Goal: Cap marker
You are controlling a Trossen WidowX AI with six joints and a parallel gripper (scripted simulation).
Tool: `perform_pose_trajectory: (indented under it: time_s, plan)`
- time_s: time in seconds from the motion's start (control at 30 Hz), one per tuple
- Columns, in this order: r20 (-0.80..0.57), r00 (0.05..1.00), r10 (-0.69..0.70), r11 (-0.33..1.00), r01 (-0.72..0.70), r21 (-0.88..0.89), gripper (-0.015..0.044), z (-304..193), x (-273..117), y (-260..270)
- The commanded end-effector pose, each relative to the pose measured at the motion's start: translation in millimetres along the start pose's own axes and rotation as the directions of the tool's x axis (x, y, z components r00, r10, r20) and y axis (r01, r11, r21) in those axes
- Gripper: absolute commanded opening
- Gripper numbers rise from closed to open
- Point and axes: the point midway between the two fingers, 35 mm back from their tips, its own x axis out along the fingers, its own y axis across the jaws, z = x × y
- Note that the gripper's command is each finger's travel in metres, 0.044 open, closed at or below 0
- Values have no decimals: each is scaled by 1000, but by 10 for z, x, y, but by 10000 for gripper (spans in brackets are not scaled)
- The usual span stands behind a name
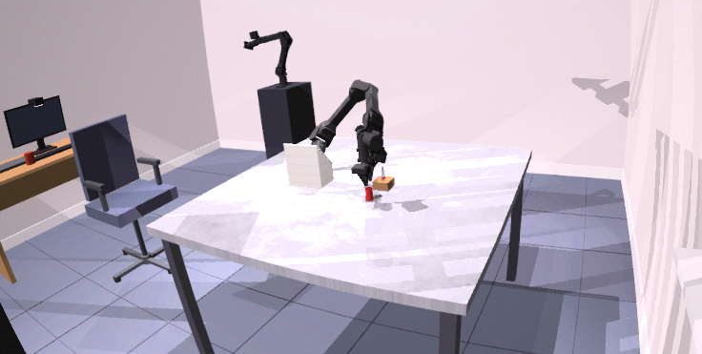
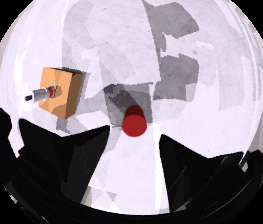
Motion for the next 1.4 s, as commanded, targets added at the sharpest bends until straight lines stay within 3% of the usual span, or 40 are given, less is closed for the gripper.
perform_pose_trajectory:
  time_s: [0.0, 1.1, 1.23, 1.37]
  plan:
    - [1, 1000, 9, 1000, -9, 11, 242, -17, 59, 5]
    - [1, 1000, 12, 1000, -12, 11, 242, -13, 565, 19]
    - [1, 1000, 11, 1000, -11, 11, 137, -9, 565, 19]
    - [1, 1000, 11, 1000, -11, 11, 111, -9, 565, 19]
